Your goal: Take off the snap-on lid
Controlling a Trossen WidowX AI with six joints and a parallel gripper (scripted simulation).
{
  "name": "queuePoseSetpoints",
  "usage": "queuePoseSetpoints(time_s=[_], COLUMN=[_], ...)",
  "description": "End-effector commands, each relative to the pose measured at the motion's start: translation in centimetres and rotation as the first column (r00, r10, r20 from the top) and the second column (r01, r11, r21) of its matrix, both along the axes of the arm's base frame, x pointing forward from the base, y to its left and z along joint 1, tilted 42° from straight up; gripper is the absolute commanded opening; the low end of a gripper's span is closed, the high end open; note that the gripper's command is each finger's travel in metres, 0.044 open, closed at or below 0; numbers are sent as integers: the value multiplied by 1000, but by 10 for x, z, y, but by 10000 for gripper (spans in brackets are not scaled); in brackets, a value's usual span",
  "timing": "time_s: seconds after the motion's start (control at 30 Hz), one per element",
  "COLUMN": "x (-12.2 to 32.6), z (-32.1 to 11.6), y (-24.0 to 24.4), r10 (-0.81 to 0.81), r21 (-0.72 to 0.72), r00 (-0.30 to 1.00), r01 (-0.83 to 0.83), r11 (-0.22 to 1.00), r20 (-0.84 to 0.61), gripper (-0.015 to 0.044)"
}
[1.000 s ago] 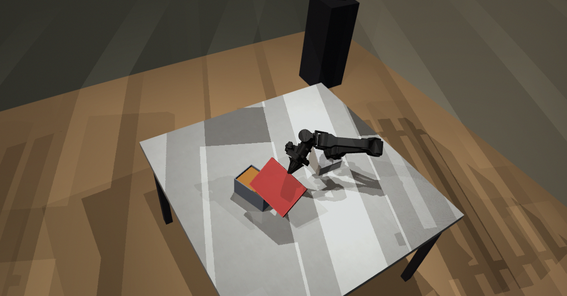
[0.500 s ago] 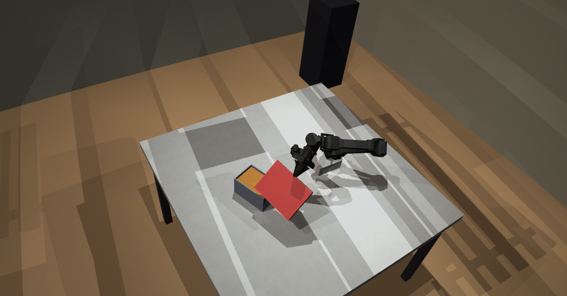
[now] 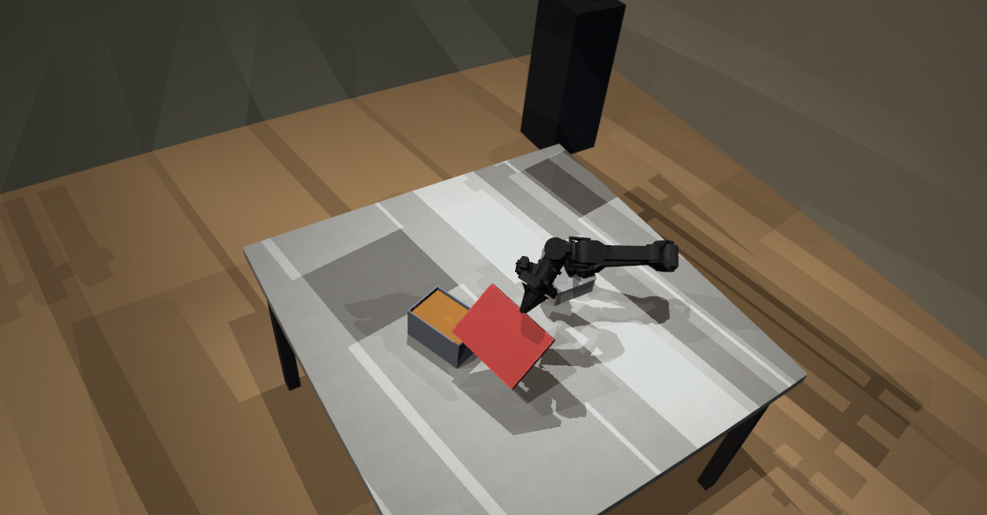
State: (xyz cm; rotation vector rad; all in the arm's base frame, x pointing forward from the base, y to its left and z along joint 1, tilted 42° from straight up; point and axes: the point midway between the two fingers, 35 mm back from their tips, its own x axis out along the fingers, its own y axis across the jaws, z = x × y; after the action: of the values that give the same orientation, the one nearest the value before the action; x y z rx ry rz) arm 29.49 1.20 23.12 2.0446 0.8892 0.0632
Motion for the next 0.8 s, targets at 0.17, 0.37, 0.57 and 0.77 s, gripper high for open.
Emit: queuePoseSetpoints(time_s=[0.17, 0.37, 0.57, 0.77], x=[-8, -13, -18, -24], z=[10, 17, 24, 31], y=[11, 19, 27, 35], r10=[-6, -6, -6, -6], r21=[-1, -1, 0, 0], r00=[1000, 1000, 1000, 1000], r01=[6, 6, 6, 6], r11=[1000, 1000, 1000, 1000], r20=[0, 0, 0, 0], gripper=[0, 0, 0, 0])
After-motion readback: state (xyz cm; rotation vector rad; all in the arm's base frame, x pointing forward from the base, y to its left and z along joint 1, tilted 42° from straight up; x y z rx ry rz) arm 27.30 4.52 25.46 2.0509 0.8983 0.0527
